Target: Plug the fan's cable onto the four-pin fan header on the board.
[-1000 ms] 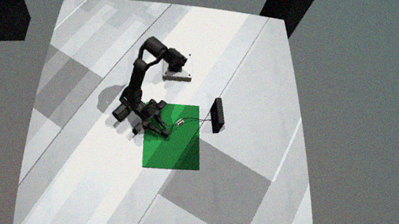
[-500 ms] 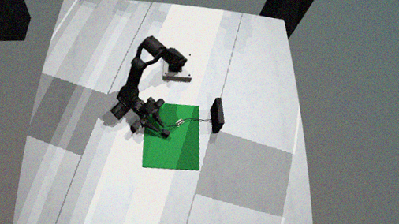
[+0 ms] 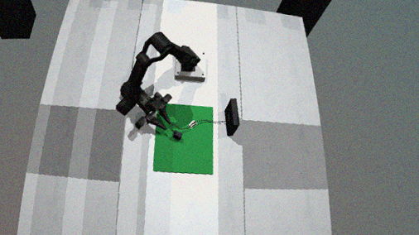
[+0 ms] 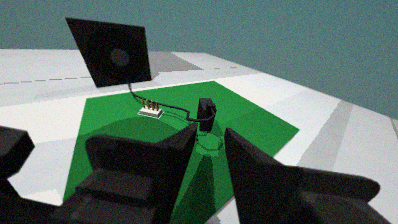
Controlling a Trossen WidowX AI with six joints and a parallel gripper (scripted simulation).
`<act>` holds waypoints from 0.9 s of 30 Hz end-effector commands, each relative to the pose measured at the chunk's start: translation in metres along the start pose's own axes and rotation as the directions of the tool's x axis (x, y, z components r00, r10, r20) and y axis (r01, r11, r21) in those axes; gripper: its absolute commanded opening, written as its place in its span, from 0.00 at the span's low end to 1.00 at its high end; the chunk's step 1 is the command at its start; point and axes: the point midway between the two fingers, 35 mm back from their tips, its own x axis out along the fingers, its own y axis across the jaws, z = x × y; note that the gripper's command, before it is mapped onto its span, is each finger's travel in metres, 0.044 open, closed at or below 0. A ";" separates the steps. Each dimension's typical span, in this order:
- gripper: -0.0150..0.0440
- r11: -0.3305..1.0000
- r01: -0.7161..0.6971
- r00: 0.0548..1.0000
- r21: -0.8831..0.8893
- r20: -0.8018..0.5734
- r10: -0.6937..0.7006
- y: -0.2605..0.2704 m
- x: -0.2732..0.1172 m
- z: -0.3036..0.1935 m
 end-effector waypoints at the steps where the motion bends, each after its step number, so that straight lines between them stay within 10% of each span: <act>1: 0.49 1.000 -0.003 1.000 -0.006 -0.007 0.003 -0.001 -0.010 0.002; 24: 0.49 1.000 -0.017 0.999 -0.021 0.041 0.018 0.001 -0.059 0.034; 27: 0.62 0.999 -0.050 0.998 -0.017 0.023 0.051 0.003 -0.056 0.036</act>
